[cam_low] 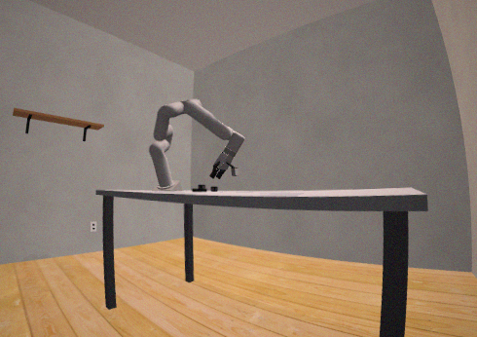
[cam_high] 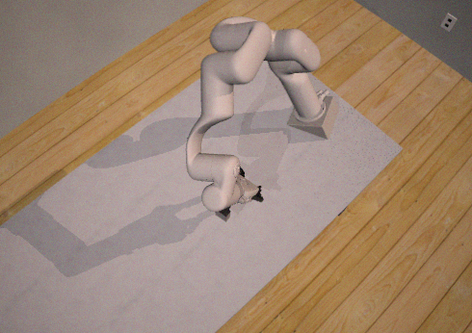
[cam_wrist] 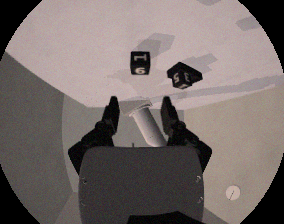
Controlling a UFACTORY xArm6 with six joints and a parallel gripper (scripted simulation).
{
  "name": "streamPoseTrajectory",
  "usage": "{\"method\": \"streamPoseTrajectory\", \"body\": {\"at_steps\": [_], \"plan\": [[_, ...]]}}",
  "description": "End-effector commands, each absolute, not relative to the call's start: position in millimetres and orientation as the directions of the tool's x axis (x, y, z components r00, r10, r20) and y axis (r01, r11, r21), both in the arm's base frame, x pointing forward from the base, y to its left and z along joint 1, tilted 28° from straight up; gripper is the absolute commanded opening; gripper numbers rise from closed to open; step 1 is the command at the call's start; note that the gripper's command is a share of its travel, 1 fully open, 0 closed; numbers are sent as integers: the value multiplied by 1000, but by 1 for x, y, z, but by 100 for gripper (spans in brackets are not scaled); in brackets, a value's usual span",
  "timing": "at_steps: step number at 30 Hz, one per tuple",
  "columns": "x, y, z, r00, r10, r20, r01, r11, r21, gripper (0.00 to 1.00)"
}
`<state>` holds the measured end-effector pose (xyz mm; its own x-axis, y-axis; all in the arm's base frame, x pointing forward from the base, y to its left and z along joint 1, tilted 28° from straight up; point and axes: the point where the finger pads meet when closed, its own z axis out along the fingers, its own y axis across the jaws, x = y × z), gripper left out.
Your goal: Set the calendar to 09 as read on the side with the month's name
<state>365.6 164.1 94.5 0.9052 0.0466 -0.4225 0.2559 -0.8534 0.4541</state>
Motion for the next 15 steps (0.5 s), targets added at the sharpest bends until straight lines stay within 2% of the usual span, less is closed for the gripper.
{"method": "streamPoseTrajectory", "body": {"at_steps": [1,8,13,15], "plan": [[365,167,99,906,48,-420,255,-854,453,69],[365,166,100,913,56,-405,254,-853,455,69],[365,165,100,953,133,-271,250,-851,462,69],[365,165,100,953,133,-271,250,-851,462,69]]}}
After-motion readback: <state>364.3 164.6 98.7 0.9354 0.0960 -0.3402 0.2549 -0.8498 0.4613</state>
